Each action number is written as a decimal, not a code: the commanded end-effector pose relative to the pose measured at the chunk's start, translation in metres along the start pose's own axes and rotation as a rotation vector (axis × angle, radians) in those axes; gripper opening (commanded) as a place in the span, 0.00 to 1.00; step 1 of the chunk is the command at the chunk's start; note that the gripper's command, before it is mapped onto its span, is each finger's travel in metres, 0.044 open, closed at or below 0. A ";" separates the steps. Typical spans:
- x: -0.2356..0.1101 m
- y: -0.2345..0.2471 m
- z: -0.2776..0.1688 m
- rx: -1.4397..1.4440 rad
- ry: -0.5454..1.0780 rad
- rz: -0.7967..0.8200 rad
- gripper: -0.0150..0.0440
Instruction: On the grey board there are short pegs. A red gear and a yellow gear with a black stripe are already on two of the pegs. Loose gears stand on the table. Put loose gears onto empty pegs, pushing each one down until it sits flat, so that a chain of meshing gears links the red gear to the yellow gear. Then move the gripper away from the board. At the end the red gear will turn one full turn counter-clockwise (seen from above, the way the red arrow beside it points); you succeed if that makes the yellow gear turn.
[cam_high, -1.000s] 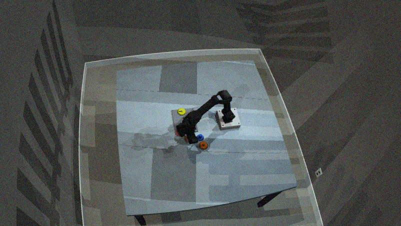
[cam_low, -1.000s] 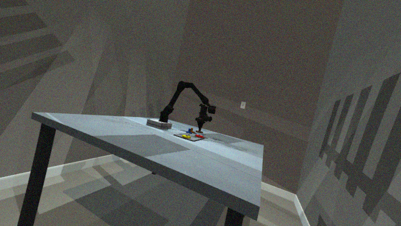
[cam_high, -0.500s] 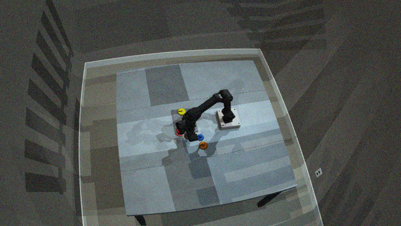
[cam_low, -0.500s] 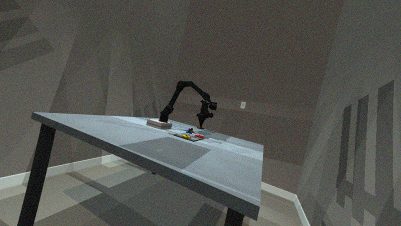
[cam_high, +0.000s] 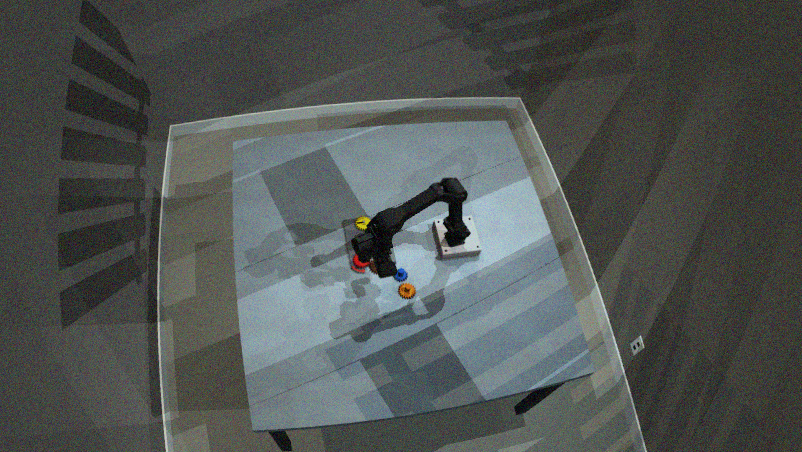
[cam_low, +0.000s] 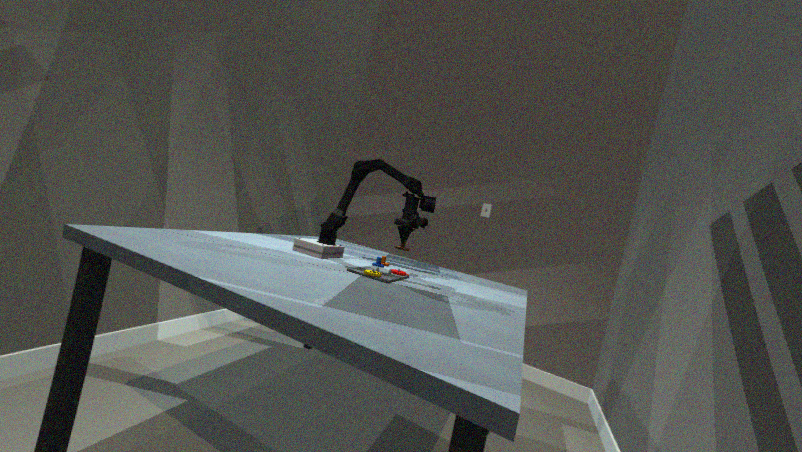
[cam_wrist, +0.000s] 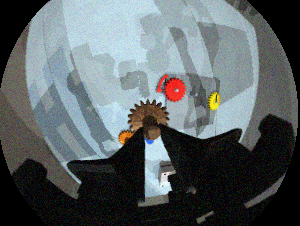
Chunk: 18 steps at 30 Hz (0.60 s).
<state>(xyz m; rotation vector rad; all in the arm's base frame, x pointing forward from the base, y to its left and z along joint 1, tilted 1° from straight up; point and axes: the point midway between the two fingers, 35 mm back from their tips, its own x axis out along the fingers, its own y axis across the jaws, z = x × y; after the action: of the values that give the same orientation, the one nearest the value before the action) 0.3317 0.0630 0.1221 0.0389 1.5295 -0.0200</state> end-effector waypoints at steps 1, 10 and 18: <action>-0.012 0.000 -0.001 0.006 -0.001 0.007 0.25; -0.034 -0.002 -0.004 0.013 0.005 0.008 0.25; -0.043 -0.005 -0.006 0.017 0.008 0.009 0.25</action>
<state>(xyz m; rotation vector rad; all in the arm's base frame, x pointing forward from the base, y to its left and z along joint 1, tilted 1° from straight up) 0.3239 0.0592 0.1618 0.0501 1.5360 -0.0246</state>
